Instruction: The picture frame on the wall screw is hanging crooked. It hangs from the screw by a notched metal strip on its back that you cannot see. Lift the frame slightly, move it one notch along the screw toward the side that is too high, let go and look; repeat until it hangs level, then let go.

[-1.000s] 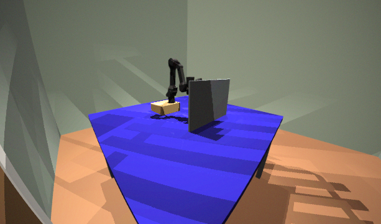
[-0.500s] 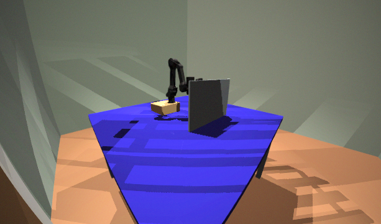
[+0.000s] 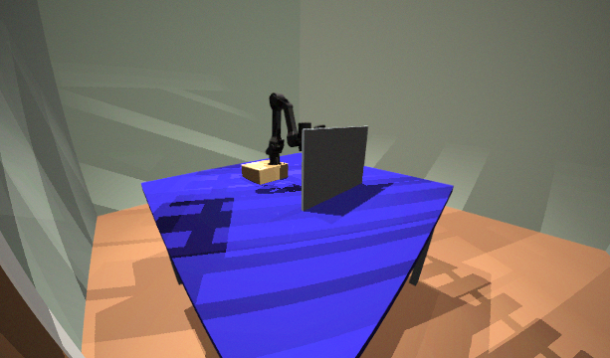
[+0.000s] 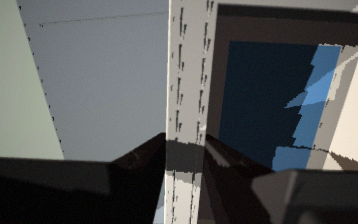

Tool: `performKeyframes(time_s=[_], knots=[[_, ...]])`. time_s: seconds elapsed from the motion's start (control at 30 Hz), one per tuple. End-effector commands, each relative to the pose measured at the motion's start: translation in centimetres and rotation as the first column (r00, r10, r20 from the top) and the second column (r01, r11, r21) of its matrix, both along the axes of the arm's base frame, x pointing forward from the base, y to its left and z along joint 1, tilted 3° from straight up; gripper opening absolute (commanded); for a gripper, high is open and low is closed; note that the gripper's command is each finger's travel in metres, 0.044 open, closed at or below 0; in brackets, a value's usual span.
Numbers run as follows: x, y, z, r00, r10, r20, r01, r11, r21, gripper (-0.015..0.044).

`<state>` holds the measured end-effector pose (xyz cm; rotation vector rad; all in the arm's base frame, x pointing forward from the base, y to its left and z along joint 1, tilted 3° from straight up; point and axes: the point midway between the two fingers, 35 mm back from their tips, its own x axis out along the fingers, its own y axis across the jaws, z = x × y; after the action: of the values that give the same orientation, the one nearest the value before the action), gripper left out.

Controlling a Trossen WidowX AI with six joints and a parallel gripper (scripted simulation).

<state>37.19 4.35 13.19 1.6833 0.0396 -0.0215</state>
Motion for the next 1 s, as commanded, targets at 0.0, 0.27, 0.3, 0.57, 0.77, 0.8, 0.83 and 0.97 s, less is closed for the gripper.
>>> performKeyframes(time_s=[0.0, 0.27, 0.3, 0.57, 0.77, 0.8, 0.83, 0.97], knots=[[0.01, 0.02, 0.02, 1.0, 0.0, -0.001, 0.0, 1.0, -0.03, 0.0], [0.01, 0.02, 0.04, 1.0, 0.001, -0.001, -0.001, 0.998, -0.064, 0.0], [0.01, 0.03, 0.05, 1.0, 0.001, -0.001, -0.001, 0.997, -0.071, 0.0], [0.01, 0.04, 0.08, 1.0, 0.002, 0.0, -0.002, 0.994, -0.11, 0.0], [0.01, 0.03, 0.09, 1.0, 0.004, 0.001, -0.004, 0.993, -0.12, 0.0026], [0.01, 0.03, 0.09, 1.0, 0.004, 0.001, -0.004, 0.993, -0.12, 0.0052], [0.01, 0.03, 0.09, 1.0, 0.004, 0.001, -0.004, 0.993, -0.12, 0.0079], [0.01, 0.03, 0.09, 1.0, 0.004, 0.001, -0.004, 0.993, -0.12, 0.0184]])
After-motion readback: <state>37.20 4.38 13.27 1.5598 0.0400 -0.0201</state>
